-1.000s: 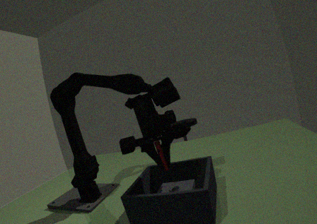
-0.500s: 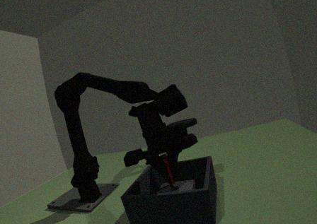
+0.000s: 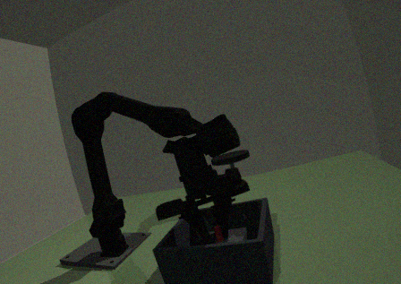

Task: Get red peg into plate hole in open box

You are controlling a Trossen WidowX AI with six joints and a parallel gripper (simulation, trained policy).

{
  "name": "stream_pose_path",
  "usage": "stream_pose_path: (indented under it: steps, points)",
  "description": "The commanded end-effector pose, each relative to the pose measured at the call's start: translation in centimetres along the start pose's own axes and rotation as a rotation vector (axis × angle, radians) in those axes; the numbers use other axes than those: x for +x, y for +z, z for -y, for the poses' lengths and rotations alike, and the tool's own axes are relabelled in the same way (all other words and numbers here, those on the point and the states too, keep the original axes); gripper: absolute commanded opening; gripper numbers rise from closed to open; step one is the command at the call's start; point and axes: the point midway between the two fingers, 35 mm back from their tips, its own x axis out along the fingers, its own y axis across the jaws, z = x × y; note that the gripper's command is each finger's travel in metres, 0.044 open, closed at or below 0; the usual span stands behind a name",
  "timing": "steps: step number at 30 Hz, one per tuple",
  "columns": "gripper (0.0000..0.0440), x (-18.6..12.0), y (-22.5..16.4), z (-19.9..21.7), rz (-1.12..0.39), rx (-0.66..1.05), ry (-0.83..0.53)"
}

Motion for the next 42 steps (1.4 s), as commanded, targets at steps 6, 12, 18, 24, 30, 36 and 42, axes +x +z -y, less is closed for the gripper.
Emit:
stream_pose_path:
  steps: [6,12,18,24,30,36,42]
  points:
    - [0.0175,-1.2,2.4,-1.9,0.004,-0.042,0.059]
    - [0.0247,-2.0,3.5,-2.7,-0.029,-0.043,0.063]
    - [0.0288,-3.3,4.9,-4.0,-0.058,-0.044,0.075]
    - [0.0308,-4.6,6.0,-5.3,-0.098,-0.035,0.077]
    - [0.0313,-6.0,6.8,-6.4,-0.150,-0.021,0.064]
    - [0.0316,-7.2,7.0,-7.2,-0.204,-0.005,0.041]
    - [0.0319,-8.1,7.2,-8.2,-0.225,0.012,0.034]
